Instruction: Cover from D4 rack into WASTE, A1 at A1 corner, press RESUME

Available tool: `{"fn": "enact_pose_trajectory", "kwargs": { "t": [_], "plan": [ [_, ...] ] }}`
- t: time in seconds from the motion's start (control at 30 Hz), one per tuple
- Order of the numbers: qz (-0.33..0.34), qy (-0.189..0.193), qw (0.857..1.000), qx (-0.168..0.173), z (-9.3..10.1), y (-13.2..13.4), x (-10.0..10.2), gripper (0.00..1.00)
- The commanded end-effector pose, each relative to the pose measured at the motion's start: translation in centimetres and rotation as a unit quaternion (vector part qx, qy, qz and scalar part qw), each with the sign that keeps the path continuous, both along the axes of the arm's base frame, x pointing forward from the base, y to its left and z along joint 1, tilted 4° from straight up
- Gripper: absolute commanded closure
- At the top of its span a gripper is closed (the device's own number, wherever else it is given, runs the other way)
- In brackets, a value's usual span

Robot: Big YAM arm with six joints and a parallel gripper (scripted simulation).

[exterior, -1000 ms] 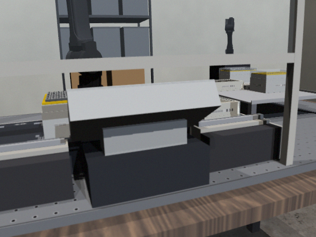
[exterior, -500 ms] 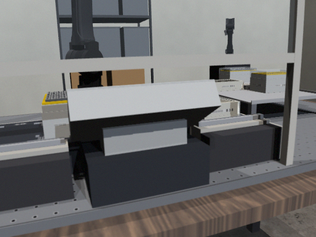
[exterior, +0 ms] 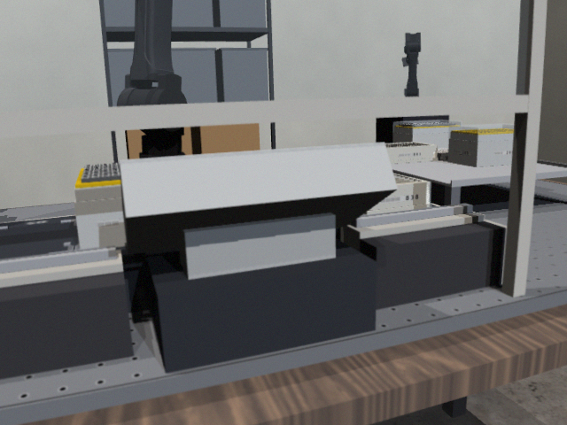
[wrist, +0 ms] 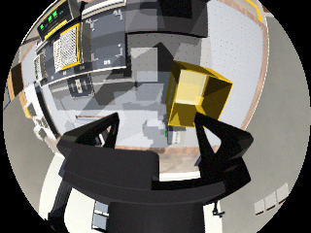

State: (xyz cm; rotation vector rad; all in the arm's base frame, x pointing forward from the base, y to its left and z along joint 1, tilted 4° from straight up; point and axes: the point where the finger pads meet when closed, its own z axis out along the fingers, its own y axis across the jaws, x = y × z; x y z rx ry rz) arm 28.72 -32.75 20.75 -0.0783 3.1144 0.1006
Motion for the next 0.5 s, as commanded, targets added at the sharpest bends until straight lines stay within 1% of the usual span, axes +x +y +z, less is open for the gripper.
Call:
{"fn": "enact_pose_trajectory", "kwargs": {
  "t": [0.0,0.1,0.17,0.47],
  "plan": [
    [-0.009,-0.017,1.000,-0.019,1.5,1.4,1.5,0.00],
    [-0.009,-0.017,1.000,-0.018,1.5,2.8,2.1,0.00],
    [-0.009,-0.017,1.000,-0.018,1.5,2.8,2.1,0.00],
    [-0.009,-0.018,1.000,-0.017,1.8,6.9,3.9,0.00]
  ]
}}
